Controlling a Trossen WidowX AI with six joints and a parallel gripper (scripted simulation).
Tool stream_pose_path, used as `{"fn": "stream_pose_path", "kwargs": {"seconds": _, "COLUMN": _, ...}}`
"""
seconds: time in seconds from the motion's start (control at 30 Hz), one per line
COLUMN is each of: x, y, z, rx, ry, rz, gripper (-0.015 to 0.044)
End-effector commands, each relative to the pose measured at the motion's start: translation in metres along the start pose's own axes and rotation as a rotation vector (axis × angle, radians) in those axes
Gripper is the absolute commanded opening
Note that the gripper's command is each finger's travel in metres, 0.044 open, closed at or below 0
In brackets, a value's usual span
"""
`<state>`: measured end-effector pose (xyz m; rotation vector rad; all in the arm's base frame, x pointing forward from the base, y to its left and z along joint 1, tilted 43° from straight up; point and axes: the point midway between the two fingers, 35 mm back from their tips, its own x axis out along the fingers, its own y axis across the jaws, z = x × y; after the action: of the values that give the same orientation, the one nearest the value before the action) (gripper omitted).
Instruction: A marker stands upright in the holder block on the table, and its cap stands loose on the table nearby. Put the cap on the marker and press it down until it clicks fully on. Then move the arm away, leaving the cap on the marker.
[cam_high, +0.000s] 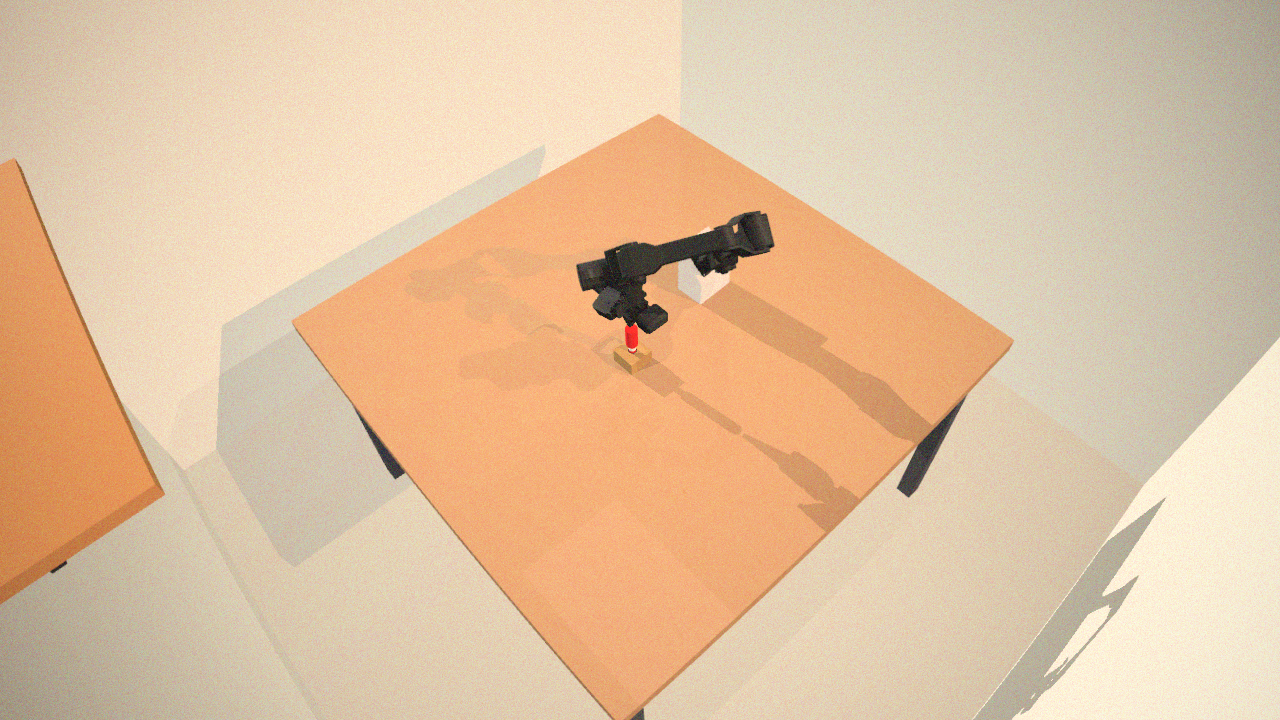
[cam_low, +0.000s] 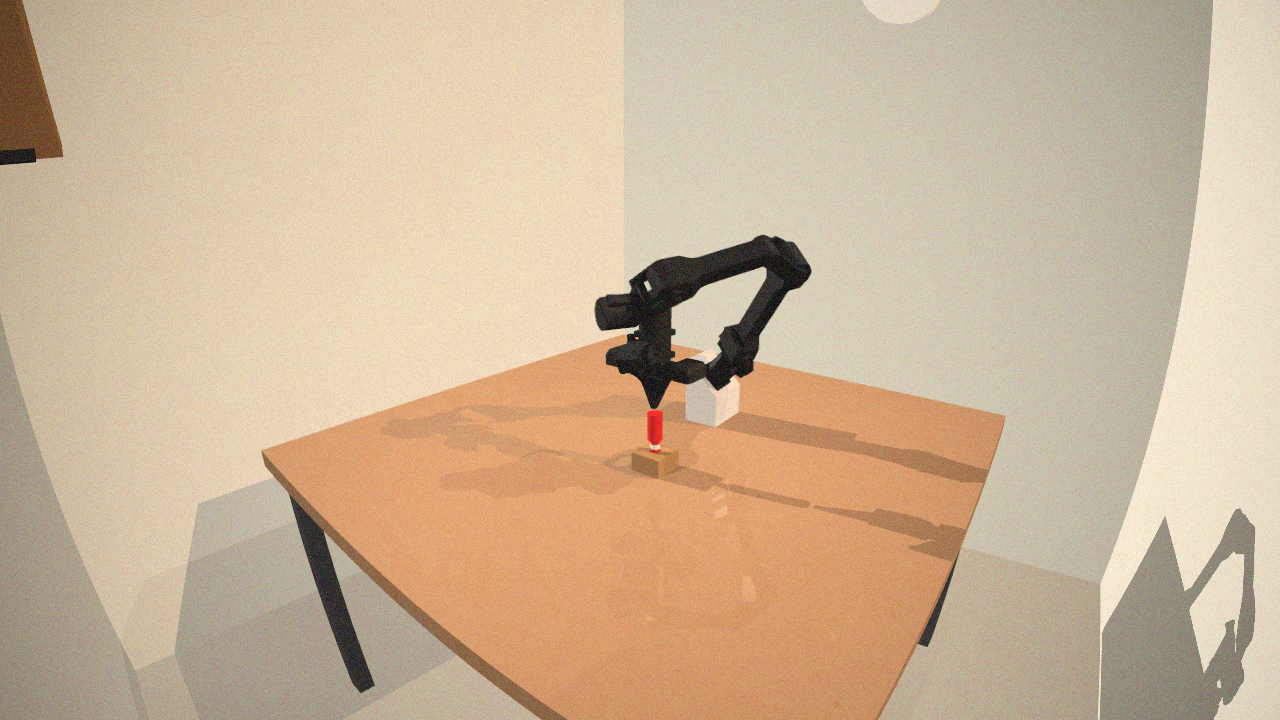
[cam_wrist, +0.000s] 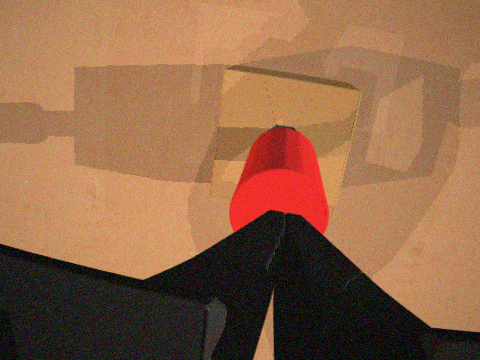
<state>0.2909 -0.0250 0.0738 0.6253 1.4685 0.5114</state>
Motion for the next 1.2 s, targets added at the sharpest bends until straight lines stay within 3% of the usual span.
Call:
{"fn": "stream_pose_path", "kwargs": {"seconds": 0.0, "x": 0.007, "y": 0.001, "z": -0.001, "rx": 0.007, "ry": 0.002, "rz": 0.007, "gripper": 0.0000}}
{"fn": "stream_pose_path", "kwargs": {"seconds": 0.57, "x": 0.013, "y": 0.000, "z": 0.001, "rx": 0.000, "ry": -0.004, "rz": 0.000, "gripper": 0.0000}}
{"fn": "stream_pose_path", "kwargs": {"seconds": 0.8, "x": -0.066, "y": -0.002, "z": 0.002, "rx": 0.004, "ry": -0.002, "rz": -0.004, "gripper": 0.0000}}
{"fn": "stream_pose_path", "kwargs": {"seconds": 0.93, "x": -0.074, "y": -0.001, "z": 0.001, "rx": 0.004, "ry": -0.002, "rz": -0.003, "gripper": 0.0000}}
{"fn": "stream_pose_path", "kwargs": {"seconds": 1.17, "x": -0.074, "y": -0.001, "z": 0.001, "rx": 0.004, "ry": -0.002, "rz": -0.003, "gripper": 0.0184}}
